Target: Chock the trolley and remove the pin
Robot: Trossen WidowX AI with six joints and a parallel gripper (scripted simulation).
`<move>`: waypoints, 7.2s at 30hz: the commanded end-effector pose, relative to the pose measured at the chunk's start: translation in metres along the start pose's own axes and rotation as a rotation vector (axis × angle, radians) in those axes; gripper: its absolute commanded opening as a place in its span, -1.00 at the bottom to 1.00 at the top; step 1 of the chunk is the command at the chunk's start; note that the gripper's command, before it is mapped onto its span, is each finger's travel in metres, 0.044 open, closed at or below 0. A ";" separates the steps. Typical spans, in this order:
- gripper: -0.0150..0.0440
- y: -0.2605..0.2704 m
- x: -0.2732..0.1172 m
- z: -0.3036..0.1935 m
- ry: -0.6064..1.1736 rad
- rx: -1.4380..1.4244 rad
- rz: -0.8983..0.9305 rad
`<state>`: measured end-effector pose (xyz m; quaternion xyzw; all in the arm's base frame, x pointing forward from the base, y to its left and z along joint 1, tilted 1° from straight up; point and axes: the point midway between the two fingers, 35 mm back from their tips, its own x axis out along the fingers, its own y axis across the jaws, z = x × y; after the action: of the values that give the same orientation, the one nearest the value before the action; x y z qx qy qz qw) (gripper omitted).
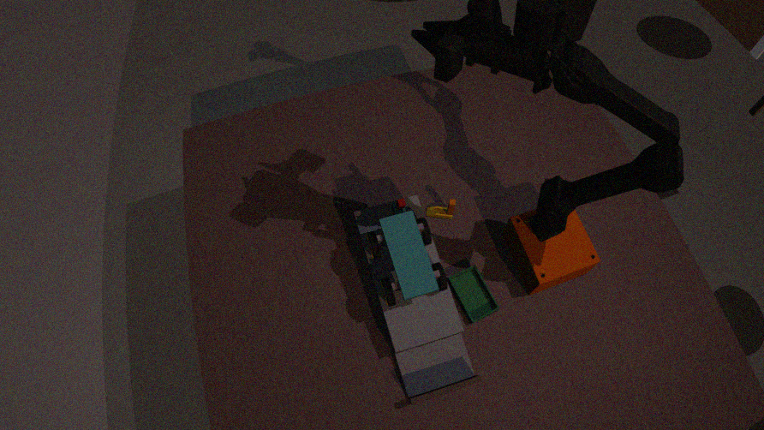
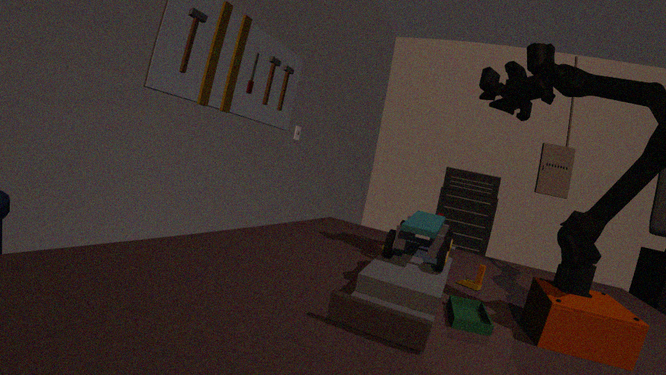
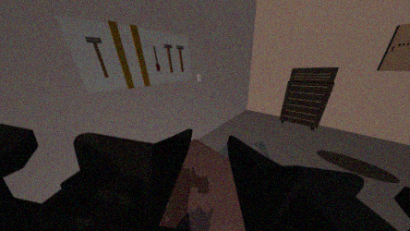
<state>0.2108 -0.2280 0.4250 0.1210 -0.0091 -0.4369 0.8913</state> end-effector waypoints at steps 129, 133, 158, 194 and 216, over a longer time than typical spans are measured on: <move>-0.36 -0.084 -0.043 -0.441 1.122 -1.703 1.307; -0.45 -0.084 -0.043 -0.441 1.122 -1.703 1.307; -0.49 -0.072 -0.059 -0.372 1.126 -1.697 1.316; -0.49 -0.053 -0.060 -0.299 1.135 -1.681 1.299; -0.49 -0.053 -0.059 -0.299 1.393 -1.128 0.734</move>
<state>0.1692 -0.1510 0.1283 -0.1463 0.6881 0.1393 0.6969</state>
